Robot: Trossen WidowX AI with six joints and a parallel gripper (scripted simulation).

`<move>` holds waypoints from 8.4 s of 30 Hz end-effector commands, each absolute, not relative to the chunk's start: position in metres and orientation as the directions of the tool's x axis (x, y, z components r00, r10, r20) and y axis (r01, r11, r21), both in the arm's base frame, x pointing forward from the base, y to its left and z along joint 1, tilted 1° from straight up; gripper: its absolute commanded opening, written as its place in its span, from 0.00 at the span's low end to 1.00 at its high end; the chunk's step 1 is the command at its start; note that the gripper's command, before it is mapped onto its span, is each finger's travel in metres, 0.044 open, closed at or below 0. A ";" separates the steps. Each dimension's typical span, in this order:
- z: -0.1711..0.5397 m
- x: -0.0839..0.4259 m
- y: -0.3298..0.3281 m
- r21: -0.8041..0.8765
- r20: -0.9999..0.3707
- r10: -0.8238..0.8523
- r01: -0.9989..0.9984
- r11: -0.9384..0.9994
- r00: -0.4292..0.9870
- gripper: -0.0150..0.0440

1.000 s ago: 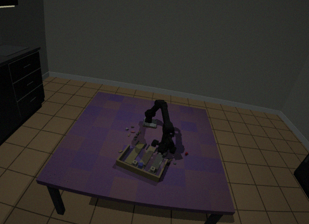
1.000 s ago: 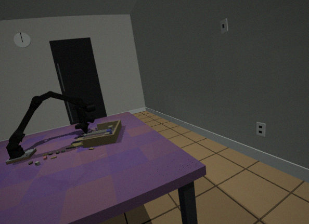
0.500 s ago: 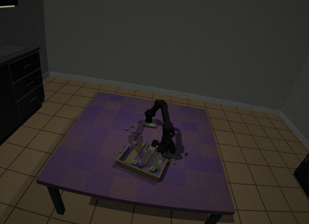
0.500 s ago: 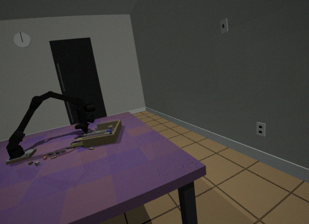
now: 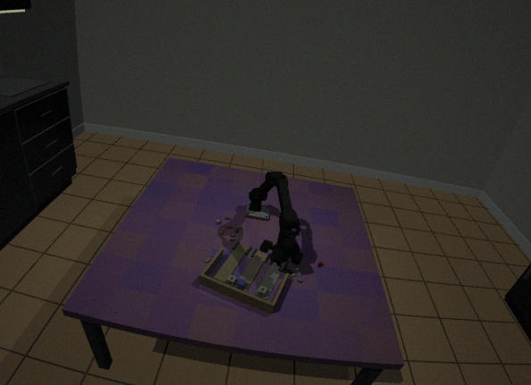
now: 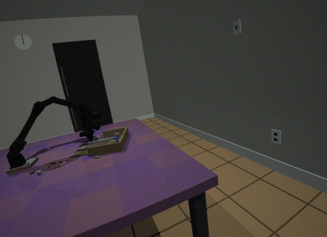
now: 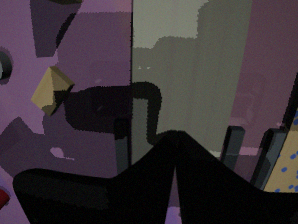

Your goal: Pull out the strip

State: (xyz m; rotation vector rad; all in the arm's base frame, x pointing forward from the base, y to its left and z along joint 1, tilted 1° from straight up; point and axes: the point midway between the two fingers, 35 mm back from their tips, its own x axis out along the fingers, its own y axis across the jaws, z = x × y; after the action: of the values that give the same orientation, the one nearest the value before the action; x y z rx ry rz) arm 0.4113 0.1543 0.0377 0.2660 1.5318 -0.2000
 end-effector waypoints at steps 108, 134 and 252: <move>0.026 0.317 0.182 0.042 -0.999 0.036 0.295 0.955 0.025 0.25; 0.025 0.279 0.193 0.042 -0.999 0.037 0.295 0.955 0.021 0.25; 0.073 0.432 0.147 0.040 -0.999 0.032 0.227 0.973 0.036 0.68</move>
State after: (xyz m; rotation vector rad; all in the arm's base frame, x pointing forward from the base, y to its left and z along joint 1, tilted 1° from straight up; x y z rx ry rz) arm 0.4321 0.1463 0.0820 0.2116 1.5211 -0.1557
